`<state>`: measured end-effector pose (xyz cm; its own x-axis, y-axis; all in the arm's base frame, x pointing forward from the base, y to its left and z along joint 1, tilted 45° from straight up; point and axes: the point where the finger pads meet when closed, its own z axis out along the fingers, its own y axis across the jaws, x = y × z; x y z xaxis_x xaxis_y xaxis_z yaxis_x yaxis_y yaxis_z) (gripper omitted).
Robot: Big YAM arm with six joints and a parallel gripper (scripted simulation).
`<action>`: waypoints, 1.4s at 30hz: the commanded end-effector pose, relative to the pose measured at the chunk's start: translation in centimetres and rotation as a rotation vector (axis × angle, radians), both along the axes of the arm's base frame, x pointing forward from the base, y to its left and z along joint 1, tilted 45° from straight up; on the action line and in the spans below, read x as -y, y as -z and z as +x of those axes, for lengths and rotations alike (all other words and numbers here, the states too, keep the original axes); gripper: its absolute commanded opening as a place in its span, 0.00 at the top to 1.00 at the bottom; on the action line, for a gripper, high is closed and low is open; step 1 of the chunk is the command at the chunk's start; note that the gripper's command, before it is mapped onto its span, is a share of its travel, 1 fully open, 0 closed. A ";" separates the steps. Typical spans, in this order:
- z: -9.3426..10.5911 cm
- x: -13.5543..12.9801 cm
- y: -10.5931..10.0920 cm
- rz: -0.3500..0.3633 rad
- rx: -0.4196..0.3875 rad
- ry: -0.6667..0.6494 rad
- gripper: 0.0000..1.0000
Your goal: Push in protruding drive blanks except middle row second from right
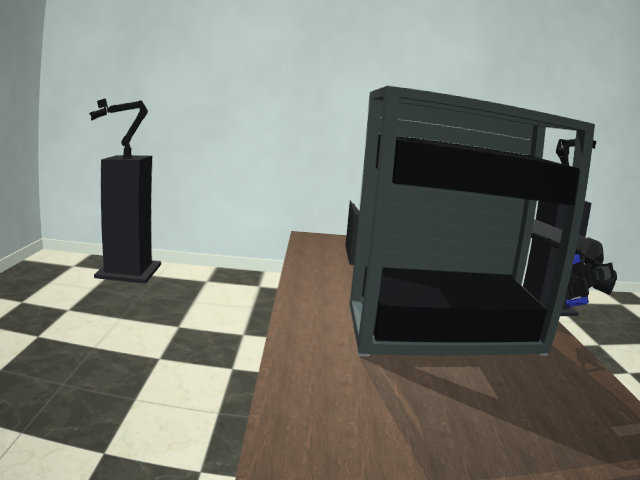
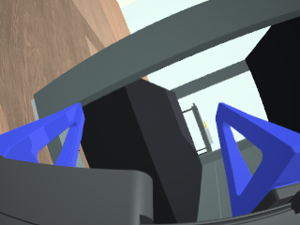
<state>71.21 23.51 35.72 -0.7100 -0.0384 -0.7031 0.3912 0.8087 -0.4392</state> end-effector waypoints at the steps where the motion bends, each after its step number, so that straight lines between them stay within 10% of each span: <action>1: 0.0 0.5 -1.7 0.016 0.030 0.006 0.00; 22: 0.4 0.0 -0.1 0.047 0.030 0.011 0.00; 38: 1.1 4.2 -3.9 0.122 0.081 0.017 0.00; 39: 1.1 0.9 -1.2 0.112 0.046 -0.027 0.00; 42: 1.3 5.5 -5.0 0.147 0.099 0.009 0.00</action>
